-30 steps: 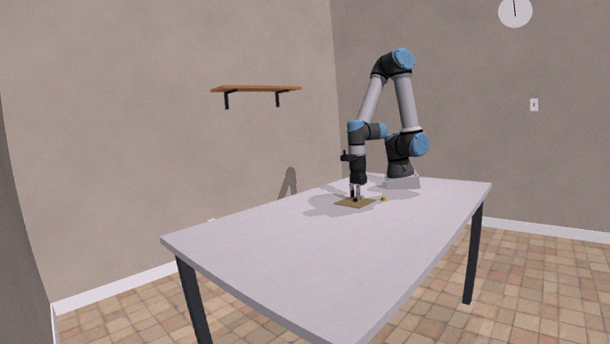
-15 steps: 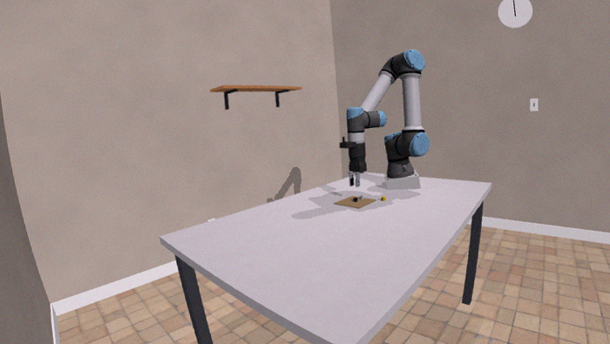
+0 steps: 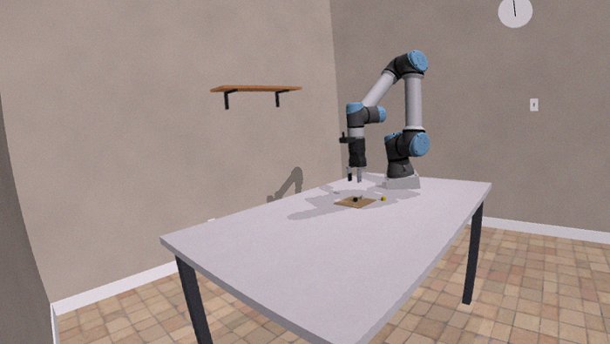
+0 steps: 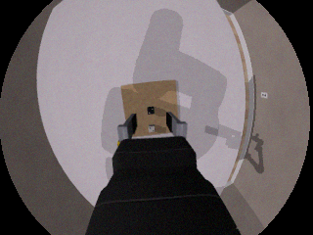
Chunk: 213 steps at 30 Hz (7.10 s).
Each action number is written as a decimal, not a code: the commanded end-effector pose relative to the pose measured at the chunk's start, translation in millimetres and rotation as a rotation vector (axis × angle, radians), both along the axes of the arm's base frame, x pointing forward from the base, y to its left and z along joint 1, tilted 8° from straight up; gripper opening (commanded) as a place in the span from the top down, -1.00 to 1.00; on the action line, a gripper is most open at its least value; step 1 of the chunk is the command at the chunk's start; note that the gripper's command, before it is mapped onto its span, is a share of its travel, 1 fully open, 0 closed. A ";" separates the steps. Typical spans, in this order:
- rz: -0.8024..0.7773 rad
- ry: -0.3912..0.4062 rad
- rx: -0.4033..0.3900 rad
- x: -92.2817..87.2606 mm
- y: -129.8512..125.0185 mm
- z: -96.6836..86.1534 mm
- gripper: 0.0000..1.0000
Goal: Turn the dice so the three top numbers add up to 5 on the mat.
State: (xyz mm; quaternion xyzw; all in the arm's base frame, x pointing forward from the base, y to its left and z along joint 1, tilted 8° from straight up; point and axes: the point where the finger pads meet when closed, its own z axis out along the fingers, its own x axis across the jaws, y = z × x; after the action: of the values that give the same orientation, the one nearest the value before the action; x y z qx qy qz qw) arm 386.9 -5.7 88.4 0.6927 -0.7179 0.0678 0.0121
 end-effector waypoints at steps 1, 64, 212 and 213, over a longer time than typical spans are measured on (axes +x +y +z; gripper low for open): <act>0.000 -0.001 0.000 0.3 -0.1 0.3 -1.00; -0.819 -0.093 0.065 -27.5 39.1 -16.4 -1.00; -1.787 -0.206 0.139 -80.7 88.9 -89.3 -0.27; -1.787 -0.206 0.139 -80.7 88.8 -89.4 -0.27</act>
State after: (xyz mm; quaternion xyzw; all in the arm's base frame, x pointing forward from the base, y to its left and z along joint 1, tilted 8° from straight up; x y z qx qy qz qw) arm 305.7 83.2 -0.6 -0.1340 -0.9886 0.0516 -0.0453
